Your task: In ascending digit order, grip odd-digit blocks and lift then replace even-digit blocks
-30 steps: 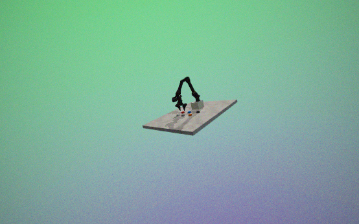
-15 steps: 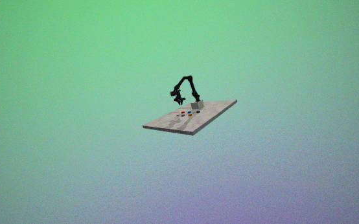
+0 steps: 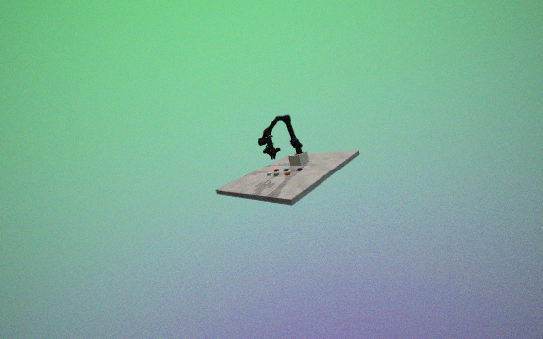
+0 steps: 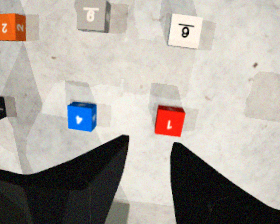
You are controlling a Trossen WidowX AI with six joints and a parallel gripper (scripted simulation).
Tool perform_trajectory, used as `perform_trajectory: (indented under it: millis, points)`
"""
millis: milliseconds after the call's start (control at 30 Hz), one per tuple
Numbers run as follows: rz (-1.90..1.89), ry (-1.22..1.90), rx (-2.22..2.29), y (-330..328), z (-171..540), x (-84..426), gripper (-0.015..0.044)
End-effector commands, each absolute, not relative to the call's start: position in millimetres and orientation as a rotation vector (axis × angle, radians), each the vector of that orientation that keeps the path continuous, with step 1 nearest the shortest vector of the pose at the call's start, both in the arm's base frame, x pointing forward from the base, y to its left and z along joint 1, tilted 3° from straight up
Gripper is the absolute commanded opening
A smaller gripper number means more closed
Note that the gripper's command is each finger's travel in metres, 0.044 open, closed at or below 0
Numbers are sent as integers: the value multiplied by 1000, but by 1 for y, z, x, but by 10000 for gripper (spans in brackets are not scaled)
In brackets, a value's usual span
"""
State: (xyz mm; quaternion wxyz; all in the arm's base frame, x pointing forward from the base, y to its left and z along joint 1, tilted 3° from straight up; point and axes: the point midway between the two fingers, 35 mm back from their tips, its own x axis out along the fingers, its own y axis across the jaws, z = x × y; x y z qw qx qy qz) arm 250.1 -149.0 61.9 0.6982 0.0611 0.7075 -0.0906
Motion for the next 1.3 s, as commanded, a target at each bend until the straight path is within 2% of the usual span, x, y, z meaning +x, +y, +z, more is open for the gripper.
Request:
perform_trajectory:
  millis: [0, 300, 533, 733, 900, 1267]
  points:
    - [-186, 1570, 129, -103, 63, 296, 120]
    - [-179, 1568, 136, 17, 56, 354, 120]
    - [-178, 1569, 137, 28, 56, 356, 120]
    - [-179, 1569, 136, 26, -22, 356, 278]
    - [-179, 1569, 136, 25, -25, 355, 400]
    - [-179, 1569, 136, 25, -38, 356, 400]
